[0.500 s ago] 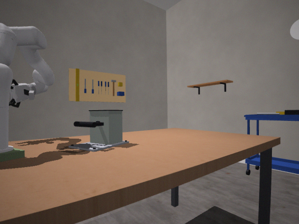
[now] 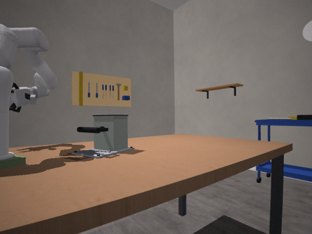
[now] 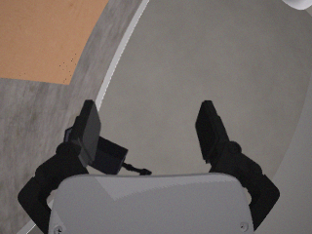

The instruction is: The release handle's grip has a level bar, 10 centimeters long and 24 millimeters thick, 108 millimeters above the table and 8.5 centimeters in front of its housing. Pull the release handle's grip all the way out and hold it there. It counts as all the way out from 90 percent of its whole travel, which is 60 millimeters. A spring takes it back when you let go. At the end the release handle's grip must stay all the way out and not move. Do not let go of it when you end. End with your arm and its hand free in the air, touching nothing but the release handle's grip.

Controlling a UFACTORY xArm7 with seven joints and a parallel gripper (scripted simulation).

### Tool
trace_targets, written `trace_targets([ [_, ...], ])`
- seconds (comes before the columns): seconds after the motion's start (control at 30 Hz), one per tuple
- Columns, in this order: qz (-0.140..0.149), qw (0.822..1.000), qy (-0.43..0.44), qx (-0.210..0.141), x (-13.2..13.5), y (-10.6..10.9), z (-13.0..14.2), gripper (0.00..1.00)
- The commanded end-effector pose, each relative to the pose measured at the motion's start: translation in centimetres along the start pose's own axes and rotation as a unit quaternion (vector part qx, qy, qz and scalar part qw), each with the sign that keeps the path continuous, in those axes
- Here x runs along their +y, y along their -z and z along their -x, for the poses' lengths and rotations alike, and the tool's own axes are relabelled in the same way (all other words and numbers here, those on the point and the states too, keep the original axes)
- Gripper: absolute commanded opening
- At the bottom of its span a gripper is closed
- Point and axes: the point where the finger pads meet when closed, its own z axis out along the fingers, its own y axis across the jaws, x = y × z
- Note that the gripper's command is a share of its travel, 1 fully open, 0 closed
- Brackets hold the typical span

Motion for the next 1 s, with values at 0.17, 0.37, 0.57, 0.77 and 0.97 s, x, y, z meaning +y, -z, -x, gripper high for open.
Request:
trace_targets([
  [0.17,-0.009,1.000,-0.001,0.000,0.2,0.2,-0.5,1.00],
  [0.37,-0.086,0.996,-0.026,0.001,1.0,0.4,-7.0,1.00],
  [0.57,-0.134,0.990,-0.041,0.003,1.6,0.4,-11.1,1.00],
  [0.77,-0.221,0.973,-0.070,0.004,2.5,0.4,-18.4,1.00],
  [0.97,-0.289,0.953,-0.094,0.005,3.4,0.5,-24.3,1.00],
])
